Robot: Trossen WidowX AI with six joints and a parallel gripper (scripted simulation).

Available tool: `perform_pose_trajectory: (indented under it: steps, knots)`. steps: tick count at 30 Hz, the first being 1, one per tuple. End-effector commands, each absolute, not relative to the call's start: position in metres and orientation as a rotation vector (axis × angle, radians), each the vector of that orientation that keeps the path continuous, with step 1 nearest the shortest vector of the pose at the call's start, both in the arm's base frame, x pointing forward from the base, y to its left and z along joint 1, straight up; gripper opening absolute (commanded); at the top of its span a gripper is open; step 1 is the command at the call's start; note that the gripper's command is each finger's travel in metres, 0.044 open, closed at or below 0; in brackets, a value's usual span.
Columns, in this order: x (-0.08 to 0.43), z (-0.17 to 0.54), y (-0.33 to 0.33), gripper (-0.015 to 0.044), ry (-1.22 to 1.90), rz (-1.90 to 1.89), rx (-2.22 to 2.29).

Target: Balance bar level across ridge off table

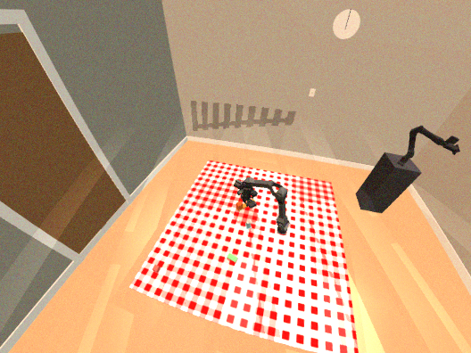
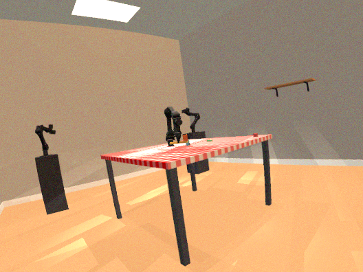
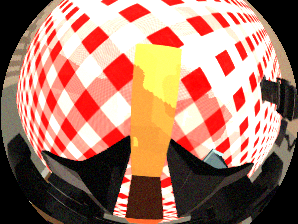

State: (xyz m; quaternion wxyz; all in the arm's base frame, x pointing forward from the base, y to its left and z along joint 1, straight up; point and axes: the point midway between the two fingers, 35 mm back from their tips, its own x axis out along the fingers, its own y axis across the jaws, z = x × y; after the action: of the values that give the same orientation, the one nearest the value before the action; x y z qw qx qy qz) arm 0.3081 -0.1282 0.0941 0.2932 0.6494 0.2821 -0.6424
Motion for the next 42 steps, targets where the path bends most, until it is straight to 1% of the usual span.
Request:
perform_pose_trajectory:
  steps: [1,21,42]
  knots:
    - [0.31,0.108,-0.129,0.0,0.739,-1.696,1.74]
    - [0.304,0.153,-0.125,0.0,0.743,-1.693,1.738]
    - [0.276,0.155,-0.051,0.0,1.13,-1.268,1.3]
